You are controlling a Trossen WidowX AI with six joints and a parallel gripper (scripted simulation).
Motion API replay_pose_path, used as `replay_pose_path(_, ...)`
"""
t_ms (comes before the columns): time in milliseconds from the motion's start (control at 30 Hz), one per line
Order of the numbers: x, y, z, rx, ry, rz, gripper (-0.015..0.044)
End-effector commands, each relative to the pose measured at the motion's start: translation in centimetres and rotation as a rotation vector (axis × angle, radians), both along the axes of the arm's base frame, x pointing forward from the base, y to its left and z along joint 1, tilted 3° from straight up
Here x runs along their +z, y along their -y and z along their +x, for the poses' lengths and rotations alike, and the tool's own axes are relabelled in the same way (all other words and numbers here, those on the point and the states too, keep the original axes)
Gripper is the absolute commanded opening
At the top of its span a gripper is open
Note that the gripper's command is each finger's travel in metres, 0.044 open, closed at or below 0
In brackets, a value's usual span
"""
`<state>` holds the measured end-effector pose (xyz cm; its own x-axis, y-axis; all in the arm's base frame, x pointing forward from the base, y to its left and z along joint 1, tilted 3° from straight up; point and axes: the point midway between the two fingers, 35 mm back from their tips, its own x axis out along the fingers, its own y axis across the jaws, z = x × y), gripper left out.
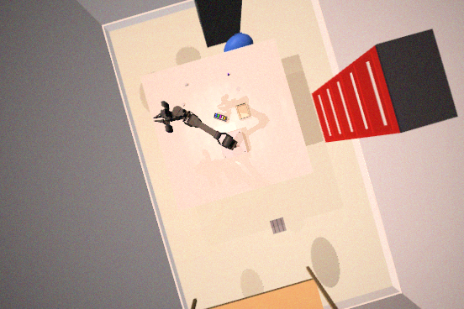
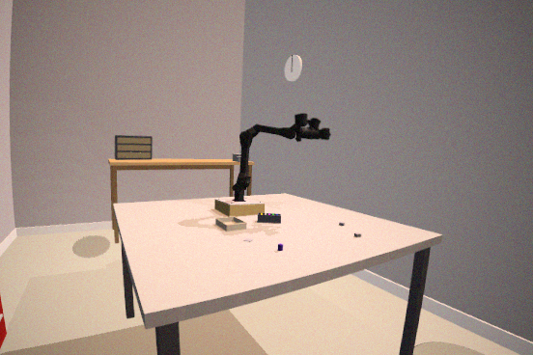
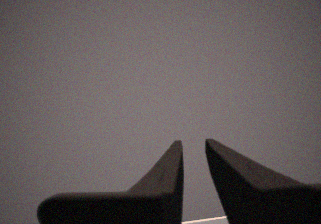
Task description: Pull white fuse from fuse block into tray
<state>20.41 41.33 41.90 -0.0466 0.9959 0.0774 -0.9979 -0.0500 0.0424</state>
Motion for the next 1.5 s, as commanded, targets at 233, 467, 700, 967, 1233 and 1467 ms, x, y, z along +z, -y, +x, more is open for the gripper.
replay_pose_path(233, -13.5, 5.8, 10.1, -0.409, -0.487, -0.348, 0.0074)
replay_pose_path(467, -22.6, 13.2, 13.2, -0.707, -0.816, -0.559, 0.0074)
replay_pose_path(700, -30.6, 22.4, 12.6, -1.021, -1.149, -0.772, 0.0074)
replay_pose_path(967, -36.8, 33.1, 7.2, -1.37, -1.514, -1.032, 0.0074)
replay_pose_path(1233, -37.6, 35.0, 5.8, -1.428, -1.578, -1.083, 0.0074)
replay_pose_path(1467, -38.1, 35.0, 5.9, -1.428, -1.578, -1.083, 0.0074)
